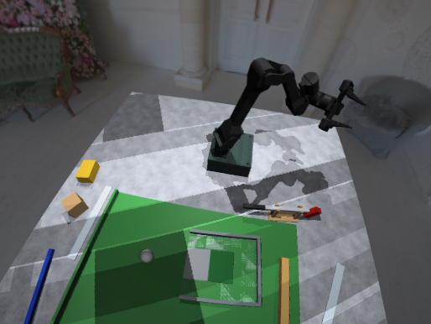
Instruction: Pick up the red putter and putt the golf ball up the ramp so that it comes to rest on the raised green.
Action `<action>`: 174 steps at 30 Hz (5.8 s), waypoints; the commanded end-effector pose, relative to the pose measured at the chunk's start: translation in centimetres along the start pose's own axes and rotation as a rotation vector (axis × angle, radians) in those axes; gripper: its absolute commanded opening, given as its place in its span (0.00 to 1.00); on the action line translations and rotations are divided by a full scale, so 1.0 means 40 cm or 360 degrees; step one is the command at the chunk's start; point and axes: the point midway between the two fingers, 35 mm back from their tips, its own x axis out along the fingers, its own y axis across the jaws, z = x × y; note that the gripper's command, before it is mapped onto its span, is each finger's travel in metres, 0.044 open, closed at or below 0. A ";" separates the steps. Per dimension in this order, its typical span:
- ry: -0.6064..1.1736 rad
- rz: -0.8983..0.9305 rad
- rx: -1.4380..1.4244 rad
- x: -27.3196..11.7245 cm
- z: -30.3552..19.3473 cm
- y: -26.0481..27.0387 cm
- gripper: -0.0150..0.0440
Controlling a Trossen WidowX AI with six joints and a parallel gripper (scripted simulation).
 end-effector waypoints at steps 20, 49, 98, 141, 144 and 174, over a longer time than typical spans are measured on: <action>-0.0305 0.0557 -0.0147 0.351 -0.179 0.437 1.00; -0.0029 0.2491 0.1553 -0.089 -0.559 0.935 1.00; 0.0081 0.2641 0.1801 -0.176 -0.491 1.069 1.00; 0.0080 0.2632 0.1795 -0.134 -0.593 0.893 0.25; 0.0080 0.2633 0.1795 -0.135 -0.611 0.856 0.25; 0.0999 0.2651 0.2218 -0.241 -0.890 1.005 0.25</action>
